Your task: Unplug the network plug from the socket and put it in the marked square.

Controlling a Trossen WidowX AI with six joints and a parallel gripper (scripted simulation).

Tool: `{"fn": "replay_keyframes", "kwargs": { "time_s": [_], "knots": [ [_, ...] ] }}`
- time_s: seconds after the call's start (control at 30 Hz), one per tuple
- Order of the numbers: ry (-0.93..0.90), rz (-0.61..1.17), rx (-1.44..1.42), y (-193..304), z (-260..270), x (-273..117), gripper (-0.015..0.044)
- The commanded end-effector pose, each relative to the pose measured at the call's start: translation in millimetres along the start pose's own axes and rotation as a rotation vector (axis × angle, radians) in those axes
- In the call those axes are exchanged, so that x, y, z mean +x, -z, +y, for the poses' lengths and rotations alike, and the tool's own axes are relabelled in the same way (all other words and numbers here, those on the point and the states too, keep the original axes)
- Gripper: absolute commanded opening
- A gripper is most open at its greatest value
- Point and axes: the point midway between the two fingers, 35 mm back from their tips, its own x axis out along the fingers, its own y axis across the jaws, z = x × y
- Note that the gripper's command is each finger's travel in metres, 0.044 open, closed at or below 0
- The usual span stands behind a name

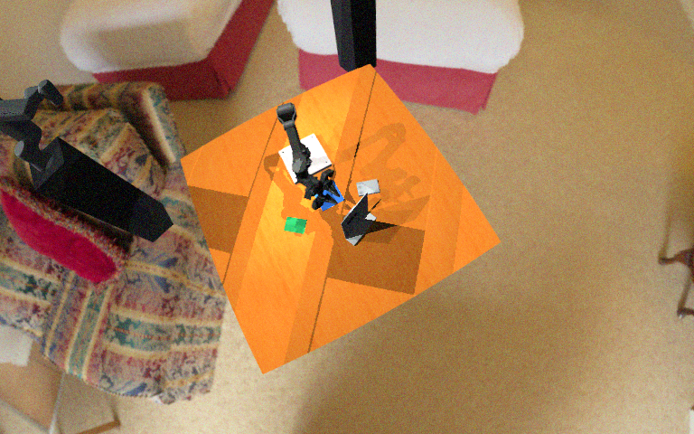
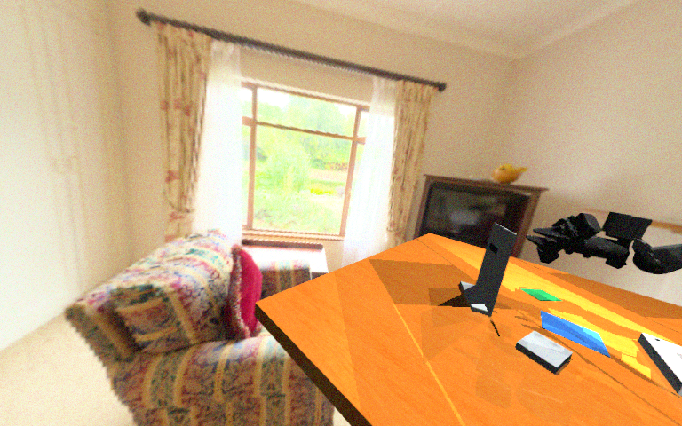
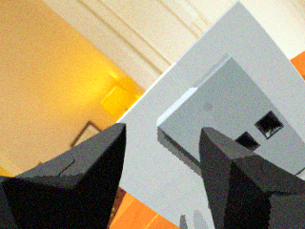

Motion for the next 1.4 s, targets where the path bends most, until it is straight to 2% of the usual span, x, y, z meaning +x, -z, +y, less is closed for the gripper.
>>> {"fn": "replay_keyframes", "kwargs": {
  "time_s": [0.0, 0.53, 0.83, 1.37],
  "knots": [
    [-0.006, 0.043, 0.143, 12, -19, -11, 0.0156],
    [-0.040, 0.210, 0.676, 52, -51, -64, 0.0156],
    [-0.040, 0.218, 0.696, 54, -52, -66, 0.0156],
    [-0.045, 0.216, 0.695, 52, -54, -6, 0.0156]
  ]
}}
